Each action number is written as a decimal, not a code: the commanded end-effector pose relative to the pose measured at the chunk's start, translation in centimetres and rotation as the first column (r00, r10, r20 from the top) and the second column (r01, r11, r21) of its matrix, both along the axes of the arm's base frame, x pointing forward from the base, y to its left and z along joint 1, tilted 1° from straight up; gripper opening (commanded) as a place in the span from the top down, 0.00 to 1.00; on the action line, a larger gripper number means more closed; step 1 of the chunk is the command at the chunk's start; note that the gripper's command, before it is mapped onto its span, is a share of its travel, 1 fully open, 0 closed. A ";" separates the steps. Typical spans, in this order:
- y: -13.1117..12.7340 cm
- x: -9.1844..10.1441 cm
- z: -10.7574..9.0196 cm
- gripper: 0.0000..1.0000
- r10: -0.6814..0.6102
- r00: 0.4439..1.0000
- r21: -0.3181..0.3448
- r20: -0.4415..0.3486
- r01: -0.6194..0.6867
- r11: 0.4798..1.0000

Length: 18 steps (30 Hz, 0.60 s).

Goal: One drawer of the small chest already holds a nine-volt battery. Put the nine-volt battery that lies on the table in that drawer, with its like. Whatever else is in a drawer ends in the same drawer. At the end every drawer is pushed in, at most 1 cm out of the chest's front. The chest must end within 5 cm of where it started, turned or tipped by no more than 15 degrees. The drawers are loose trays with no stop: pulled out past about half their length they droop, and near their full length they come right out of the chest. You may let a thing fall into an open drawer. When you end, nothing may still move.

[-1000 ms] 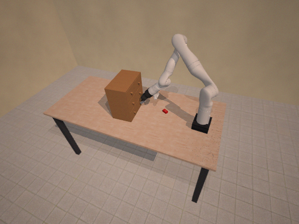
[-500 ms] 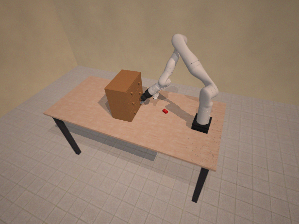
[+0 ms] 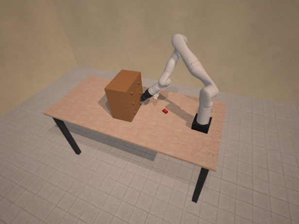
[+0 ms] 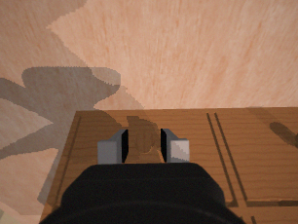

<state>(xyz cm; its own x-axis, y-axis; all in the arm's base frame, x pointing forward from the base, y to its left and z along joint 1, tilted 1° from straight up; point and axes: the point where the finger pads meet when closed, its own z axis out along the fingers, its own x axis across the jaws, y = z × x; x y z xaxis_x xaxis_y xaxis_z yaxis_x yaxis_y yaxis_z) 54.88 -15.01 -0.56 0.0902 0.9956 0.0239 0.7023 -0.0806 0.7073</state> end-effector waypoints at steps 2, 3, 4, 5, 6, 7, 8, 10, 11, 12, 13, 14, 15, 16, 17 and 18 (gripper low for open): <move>0.0 0.1 0.1 0.33 0.000 1.000 -0.001 0.002 0.000 1.000; 0.0 0.1 0.1 0.33 0.000 1.000 -0.001 0.002 0.000 1.000; 0.0 0.1 0.1 0.33 0.000 1.000 -0.001 0.002 0.000 1.000; 0.0 0.1 0.1 0.33 0.000 1.000 -0.001 0.002 0.000 1.000; 0.0 0.1 0.1 0.33 0.000 1.000 -0.001 0.002 0.000 1.000; 0.0 0.1 0.1 0.33 0.000 1.000 -0.001 0.002 0.000 1.000; 0.0 0.1 0.1 0.33 0.000 1.000 -0.001 0.002 0.000 1.000; 0.0 0.1 0.1 0.63 0.000 1.000 -0.001 0.002 0.000 1.000; 0.0 0.1 0.1 0.63 0.000 1.000 -0.001 0.002 0.000 1.000; 0.0 0.1 0.1 0.63 0.000 1.000 -0.001 0.002 0.000 1.000; 0.0 0.1 0.1 0.63 0.000 1.000 -0.001 0.002 0.000 1.000; 0.0 0.1 0.1 0.63 0.000 1.000 -0.001 0.002 0.000 1.000; 0.0 0.1 0.1 0.63 0.000 1.000 -0.001 0.002 0.000 1.000; 0.0 0.1 0.1 0.63 0.000 1.000 -0.001 0.002 0.000 1.000; 0.0 0.1 0.1 0.63 0.000 1.000 -0.001 0.002 0.000 1.000; 0.0 0.1 0.1 0.63 0.000 1.000 -0.001 0.002 0.000 1.000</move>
